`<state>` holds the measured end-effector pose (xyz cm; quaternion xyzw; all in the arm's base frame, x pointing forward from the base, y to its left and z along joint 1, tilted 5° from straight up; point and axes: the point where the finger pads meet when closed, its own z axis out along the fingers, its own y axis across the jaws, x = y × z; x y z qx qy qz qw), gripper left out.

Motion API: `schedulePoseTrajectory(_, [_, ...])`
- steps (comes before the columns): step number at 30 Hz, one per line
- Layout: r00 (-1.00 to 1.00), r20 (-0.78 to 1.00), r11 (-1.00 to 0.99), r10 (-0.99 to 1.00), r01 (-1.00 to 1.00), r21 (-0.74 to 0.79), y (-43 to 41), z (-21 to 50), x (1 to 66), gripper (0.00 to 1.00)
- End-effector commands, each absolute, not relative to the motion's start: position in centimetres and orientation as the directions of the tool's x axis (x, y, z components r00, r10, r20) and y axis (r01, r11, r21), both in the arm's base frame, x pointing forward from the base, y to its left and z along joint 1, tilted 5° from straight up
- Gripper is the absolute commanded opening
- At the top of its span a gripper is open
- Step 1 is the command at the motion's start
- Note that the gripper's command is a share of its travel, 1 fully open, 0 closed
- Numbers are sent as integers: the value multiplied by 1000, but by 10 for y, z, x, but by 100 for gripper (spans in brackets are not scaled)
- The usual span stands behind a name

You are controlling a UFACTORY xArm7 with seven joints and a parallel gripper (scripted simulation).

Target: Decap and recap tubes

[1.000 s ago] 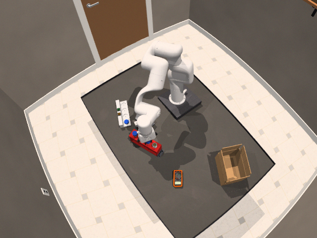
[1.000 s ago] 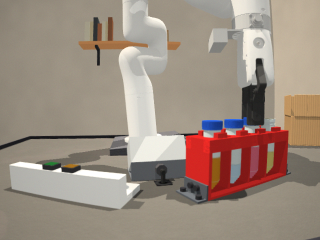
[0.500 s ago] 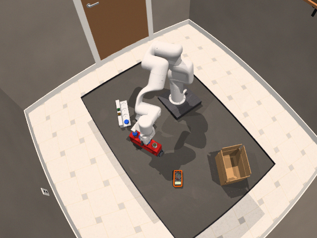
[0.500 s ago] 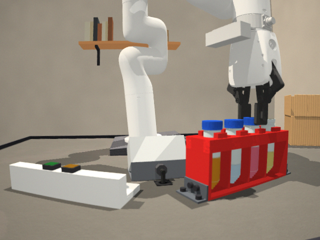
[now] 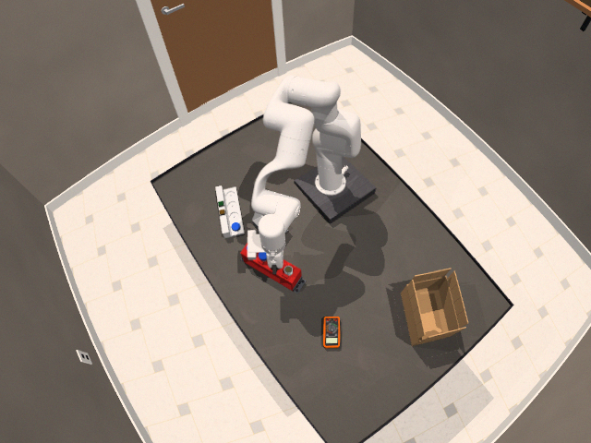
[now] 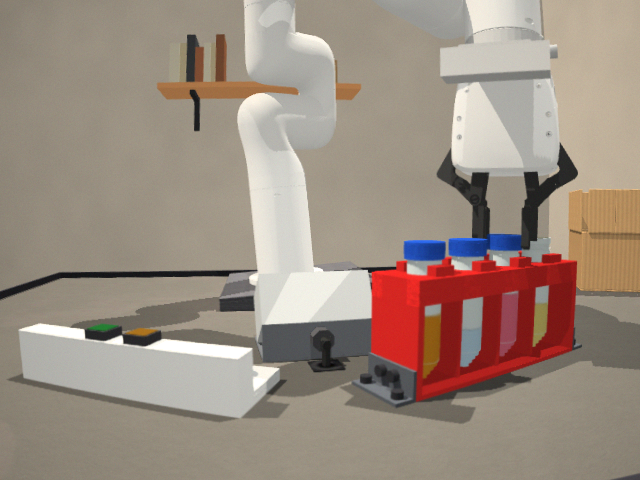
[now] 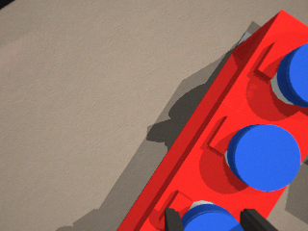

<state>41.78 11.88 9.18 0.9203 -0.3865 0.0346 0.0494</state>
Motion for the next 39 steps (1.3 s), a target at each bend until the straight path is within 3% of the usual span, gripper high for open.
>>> schedulePoseTrajectory(1, [836, 53, -833, -546, -549, 66, 119, 94, 420, 0])
schedulePoseTrajectory(8, [836, 53, -833, -546, -549, 66, 119, 94, 420, 0])
schedulePoseTrajectory(9, [836, 53, -833, -546, -549, 66, 119, 94, 420, 46])
schedulePoseTrajectory(21, [836, 53, -833, -547, -549, 66, 119, 94, 420, 46])
schedulePoseTrajectory(25, [634, 70, -632, -770, -773, 47, 119, 94, 420, 46])
schedulePoseTrajectory(33, [434, 78, -433, -898, -901, 29, 119, 94, 420, 46])
schedulePoseTrajectory(39, [134, 82, -134, -988, -991, 3, 119, 94, 420, 46])
